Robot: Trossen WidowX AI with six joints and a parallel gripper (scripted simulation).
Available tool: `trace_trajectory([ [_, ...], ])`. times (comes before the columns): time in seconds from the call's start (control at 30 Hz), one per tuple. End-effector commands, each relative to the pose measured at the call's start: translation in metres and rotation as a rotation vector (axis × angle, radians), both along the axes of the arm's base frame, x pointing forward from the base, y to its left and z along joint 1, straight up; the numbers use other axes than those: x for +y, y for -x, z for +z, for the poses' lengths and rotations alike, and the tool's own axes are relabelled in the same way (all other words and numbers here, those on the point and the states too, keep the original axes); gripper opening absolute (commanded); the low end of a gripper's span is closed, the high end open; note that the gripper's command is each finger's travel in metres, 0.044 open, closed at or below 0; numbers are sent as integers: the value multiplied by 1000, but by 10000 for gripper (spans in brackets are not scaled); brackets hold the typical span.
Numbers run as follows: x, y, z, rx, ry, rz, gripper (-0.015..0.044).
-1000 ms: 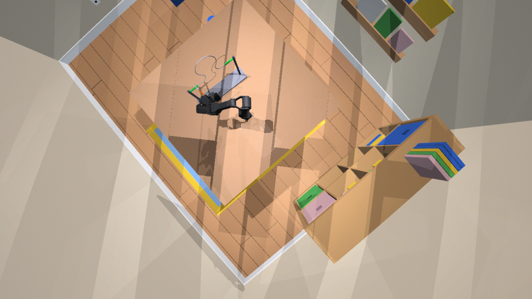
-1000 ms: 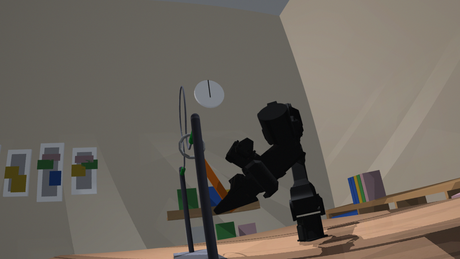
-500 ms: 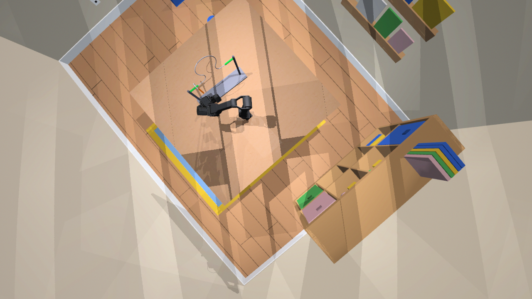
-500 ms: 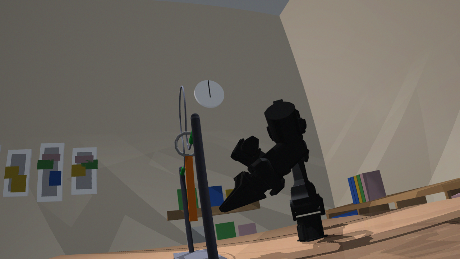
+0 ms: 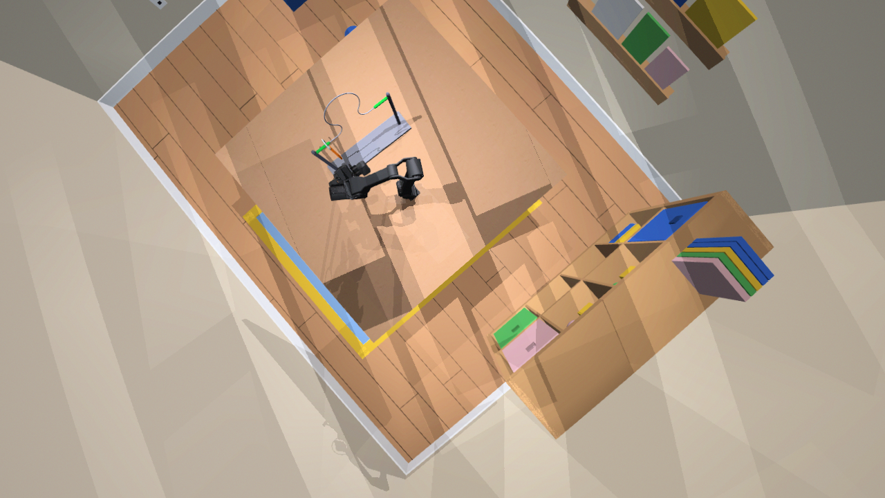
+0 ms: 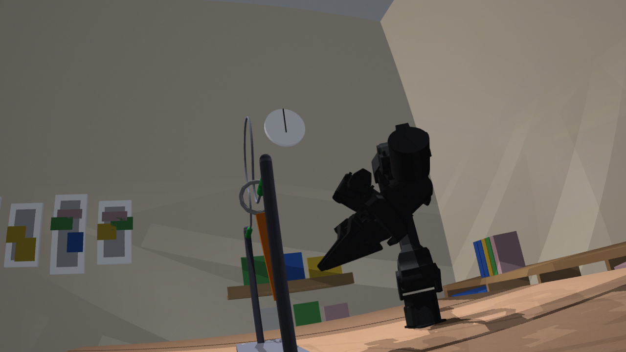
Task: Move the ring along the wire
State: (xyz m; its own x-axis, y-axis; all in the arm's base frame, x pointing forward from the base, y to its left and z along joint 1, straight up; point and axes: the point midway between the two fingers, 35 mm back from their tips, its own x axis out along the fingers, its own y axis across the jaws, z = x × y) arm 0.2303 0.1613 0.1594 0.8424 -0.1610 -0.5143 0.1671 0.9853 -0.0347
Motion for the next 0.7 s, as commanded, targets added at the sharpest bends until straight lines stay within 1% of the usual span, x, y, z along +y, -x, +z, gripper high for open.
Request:
trace_trajectory([
  [0.0, 0, 1, 2, -3, -4, -2, 160],
  [0.37, 0, 1, 2, -3, -4, -2, 160],
  [0.43, 3, 7, 5, 2, -3, 0, 212],
  [0.57, 7, 40, 26, -4, -1, 2, 317],
  [0.67, 7, 41, 27, -6, -1, 3, 396],
])
